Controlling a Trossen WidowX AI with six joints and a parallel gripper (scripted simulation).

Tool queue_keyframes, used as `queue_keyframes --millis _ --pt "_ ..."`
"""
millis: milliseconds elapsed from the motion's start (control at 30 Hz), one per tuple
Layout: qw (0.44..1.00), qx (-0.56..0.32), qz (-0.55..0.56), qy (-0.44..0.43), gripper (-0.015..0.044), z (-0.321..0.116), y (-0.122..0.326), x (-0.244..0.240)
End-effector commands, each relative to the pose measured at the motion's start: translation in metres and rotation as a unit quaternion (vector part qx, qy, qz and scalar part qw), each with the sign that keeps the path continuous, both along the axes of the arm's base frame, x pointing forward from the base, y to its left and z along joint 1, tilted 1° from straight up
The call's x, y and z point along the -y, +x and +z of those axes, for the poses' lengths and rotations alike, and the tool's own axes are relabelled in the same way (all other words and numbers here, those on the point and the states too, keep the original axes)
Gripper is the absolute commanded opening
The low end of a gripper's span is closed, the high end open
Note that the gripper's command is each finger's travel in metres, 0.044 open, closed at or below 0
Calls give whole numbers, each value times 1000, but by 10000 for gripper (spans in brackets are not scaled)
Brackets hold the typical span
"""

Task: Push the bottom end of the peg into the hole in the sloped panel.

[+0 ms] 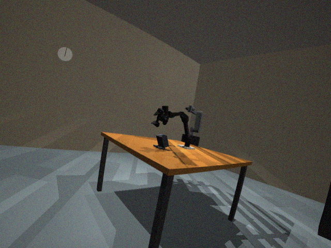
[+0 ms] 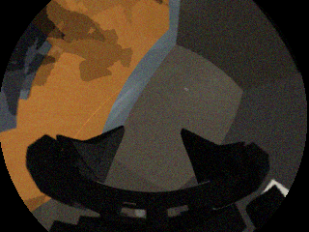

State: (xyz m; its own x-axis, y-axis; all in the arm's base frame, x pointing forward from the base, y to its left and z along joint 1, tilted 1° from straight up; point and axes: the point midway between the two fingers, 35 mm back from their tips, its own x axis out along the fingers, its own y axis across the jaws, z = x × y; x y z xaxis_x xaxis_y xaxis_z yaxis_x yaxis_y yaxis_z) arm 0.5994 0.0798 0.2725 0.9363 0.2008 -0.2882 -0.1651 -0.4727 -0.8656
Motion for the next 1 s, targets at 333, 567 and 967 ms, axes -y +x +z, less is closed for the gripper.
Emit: queue_keyframes --millis 333,567,967 --pt "962 -176 -150 142 440 -60 -43 79" --pt "918 -245 -231 208 440 -83 -74 109" --pt "806 -336 -377 308 440 -116 -138 152"
